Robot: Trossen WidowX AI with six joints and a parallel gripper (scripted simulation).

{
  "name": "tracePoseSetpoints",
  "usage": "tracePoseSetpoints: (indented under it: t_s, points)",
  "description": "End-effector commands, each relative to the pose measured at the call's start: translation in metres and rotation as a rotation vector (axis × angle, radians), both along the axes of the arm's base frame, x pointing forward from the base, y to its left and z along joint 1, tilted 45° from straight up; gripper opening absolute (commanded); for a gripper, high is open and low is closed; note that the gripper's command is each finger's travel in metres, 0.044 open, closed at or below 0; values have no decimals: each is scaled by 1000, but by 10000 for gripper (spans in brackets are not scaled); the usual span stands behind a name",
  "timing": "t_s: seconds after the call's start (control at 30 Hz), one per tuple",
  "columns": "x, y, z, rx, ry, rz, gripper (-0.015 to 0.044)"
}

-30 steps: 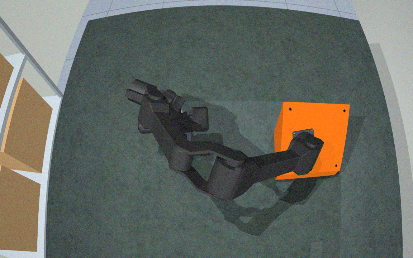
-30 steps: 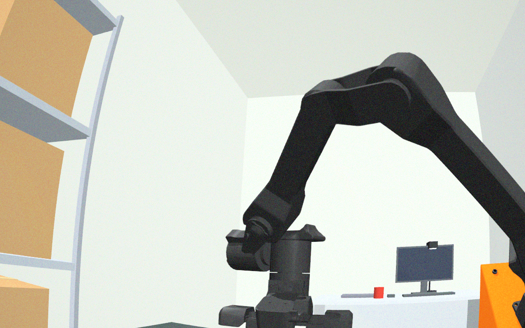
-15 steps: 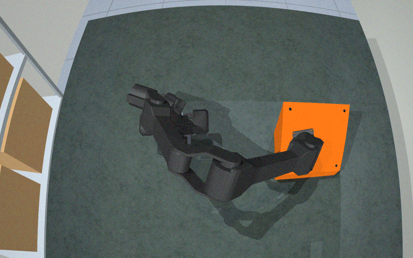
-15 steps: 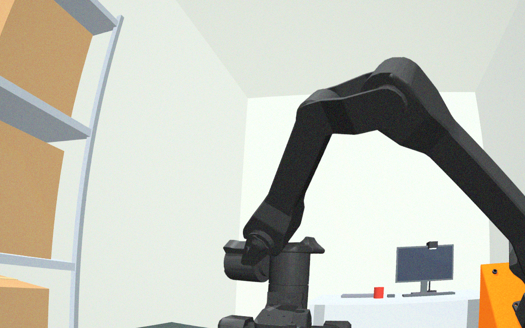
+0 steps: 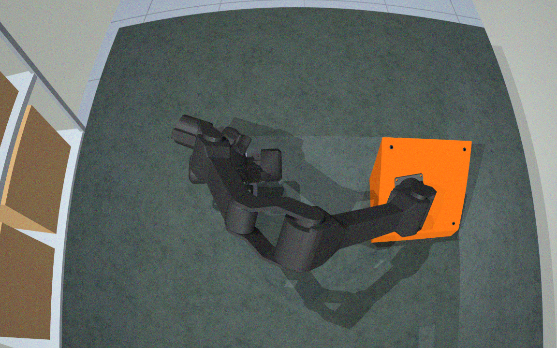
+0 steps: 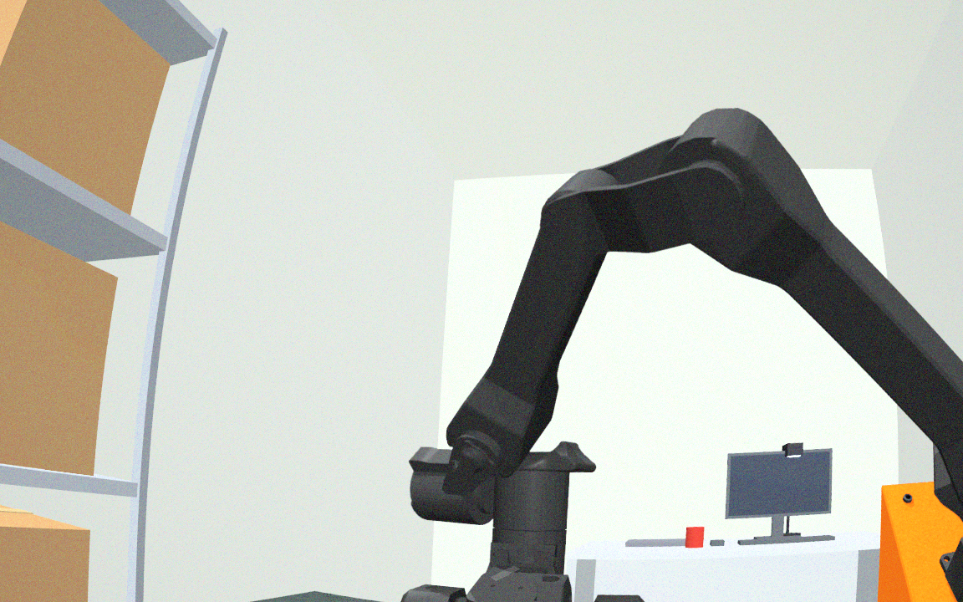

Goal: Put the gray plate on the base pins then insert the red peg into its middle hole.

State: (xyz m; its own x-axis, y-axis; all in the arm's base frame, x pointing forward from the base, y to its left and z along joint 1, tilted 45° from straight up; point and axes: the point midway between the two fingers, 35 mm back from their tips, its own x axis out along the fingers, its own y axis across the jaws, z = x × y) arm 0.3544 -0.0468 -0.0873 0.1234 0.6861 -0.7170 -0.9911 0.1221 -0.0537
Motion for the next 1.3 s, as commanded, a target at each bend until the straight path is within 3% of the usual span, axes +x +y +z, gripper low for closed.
tracePoseSetpoints:
  t_s: [0.0, 0.4, 0.73, 1.0, 1.27]
  points:
    - [0, 0, 0, 0, -1, 1, 131]
    - [0, 0, 0, 0, -1, 1, 440]
    - [0, -2, 2, -1, -1, 1, 440]
    - [-13, -80, 80, 2, 7, -3, 440]
    - [-11, -85, 81, 3, 7, -3, 440]
